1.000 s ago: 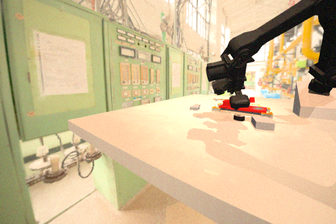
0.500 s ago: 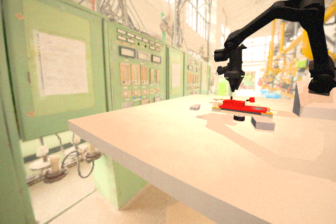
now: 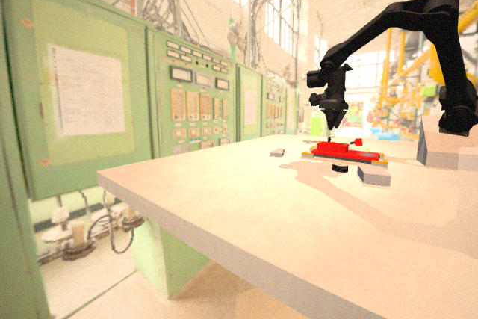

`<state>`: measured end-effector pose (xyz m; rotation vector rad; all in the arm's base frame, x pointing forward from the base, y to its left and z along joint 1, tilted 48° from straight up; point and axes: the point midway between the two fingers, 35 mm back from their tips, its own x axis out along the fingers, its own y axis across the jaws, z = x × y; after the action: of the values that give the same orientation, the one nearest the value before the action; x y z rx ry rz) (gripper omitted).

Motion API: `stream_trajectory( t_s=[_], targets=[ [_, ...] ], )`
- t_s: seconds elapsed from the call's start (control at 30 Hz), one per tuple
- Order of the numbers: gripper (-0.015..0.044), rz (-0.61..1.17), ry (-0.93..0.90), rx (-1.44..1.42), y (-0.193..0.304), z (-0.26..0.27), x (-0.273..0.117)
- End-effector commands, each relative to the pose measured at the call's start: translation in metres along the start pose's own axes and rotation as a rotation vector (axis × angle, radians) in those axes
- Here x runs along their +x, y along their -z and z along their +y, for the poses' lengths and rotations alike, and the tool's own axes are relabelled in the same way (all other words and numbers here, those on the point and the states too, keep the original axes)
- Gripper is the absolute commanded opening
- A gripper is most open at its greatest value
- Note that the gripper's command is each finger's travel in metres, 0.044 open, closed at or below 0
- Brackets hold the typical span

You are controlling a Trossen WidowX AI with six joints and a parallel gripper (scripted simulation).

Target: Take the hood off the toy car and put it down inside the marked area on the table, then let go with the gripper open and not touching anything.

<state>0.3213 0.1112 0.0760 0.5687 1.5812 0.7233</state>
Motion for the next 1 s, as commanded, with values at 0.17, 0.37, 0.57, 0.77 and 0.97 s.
stream_trajectory(
  t_s=[0.17, 0.37, 0.57, 0.77, 0.97],
  targets=[
    [0.0440, 0.009, -0.005, 0.007, 0.001, 0.000, 0.011],
    [0.0440, 0.009, -0.005, 0.007, 0.001, 0.000, 0.016],
    [0.0440, 0.009, -0.005, 0.007, 0.001, 0.000, 0.021],
    [0.0440, 0.009, -0.005, 0.007, 0.001, 0.000, 0.026],
    [0.0440, 0.009, -0.006, 0.007, 0.001, 0.000, 0.031]
  ],
)
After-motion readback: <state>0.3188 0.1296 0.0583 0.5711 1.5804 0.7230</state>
